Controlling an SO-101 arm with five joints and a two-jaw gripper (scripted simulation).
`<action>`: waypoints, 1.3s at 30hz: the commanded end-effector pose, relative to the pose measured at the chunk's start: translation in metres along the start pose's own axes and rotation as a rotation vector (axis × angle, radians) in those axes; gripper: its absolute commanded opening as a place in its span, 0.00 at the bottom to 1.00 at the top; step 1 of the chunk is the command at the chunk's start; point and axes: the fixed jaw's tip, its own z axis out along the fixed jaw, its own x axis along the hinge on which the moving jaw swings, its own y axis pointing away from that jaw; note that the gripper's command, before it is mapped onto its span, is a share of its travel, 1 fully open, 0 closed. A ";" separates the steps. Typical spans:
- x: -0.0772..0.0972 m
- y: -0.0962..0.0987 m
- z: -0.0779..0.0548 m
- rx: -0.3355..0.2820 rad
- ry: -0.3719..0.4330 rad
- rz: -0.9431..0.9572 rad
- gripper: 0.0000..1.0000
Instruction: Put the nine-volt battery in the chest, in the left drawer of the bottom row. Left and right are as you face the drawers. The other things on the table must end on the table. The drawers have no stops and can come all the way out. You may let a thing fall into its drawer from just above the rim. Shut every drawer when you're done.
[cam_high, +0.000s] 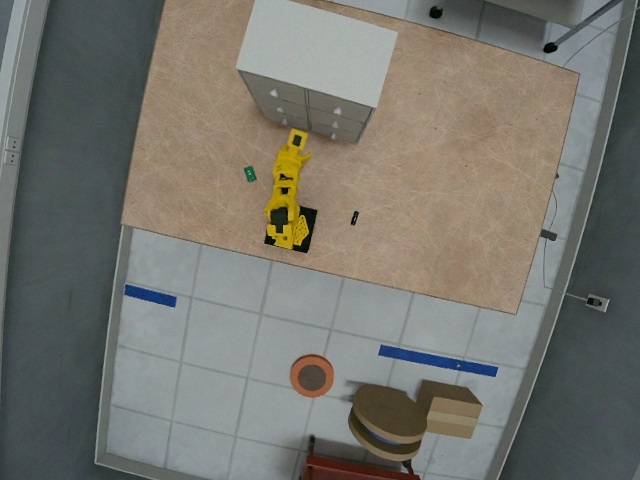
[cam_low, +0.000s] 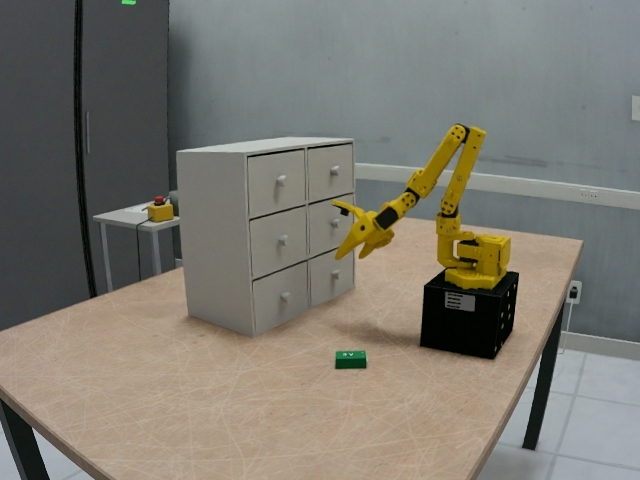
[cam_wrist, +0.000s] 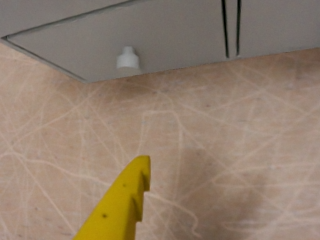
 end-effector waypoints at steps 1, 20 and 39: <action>-0.005 0.009 0.007 -0.051 -0.057 0.038 0.38; 0.001 0.033 0.015 -0.211 -0.139 0.176 0.34; 0.013 0.051 0.011 -0.371 -0.181 0.305 0.29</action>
